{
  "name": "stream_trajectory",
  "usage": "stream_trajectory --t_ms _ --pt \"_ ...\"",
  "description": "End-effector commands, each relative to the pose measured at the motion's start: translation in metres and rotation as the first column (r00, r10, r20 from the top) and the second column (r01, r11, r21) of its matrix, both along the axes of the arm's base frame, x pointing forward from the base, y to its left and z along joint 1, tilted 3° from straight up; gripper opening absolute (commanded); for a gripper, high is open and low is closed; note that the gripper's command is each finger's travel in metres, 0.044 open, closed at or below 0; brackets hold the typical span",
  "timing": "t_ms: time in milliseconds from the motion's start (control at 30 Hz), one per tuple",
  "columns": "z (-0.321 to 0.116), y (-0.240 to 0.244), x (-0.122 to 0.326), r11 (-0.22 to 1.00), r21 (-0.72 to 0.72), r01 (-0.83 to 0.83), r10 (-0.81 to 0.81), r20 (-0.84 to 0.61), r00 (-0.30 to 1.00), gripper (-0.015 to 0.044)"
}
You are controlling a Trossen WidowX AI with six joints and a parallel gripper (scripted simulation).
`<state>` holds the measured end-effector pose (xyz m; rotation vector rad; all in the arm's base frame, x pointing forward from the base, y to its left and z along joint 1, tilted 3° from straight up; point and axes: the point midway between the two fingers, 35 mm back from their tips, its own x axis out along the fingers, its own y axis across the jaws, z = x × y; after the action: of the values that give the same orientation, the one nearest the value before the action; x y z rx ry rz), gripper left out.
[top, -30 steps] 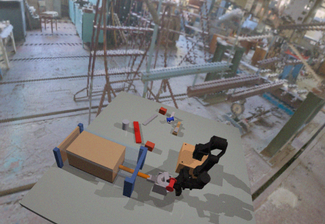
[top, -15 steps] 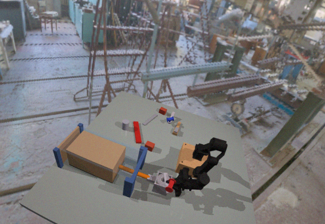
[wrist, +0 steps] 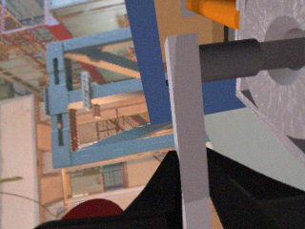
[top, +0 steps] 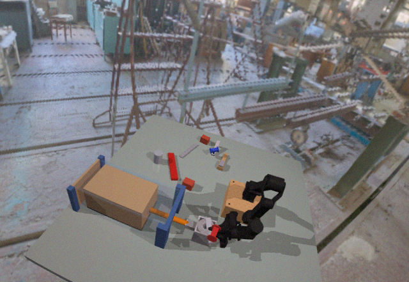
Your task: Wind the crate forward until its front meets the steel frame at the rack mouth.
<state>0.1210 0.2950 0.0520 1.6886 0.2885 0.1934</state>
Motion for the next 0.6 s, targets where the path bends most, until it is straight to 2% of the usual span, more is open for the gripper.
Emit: stream_trajectory --t_ms 0,267,567 --pt "0.0000 0.0000 0.0000 1.000 0.000 0.000 0.000 0.000 1.000 0.0026" --pt "0.0000 0.0000 0.0000 1.000 0.000 0.000 0.000 0.000 1.000 0.0236" --pt "0.0000 0.0000 0.0000 1.000 0.000 0.000 0.000 0.000 1.000 0.0240"
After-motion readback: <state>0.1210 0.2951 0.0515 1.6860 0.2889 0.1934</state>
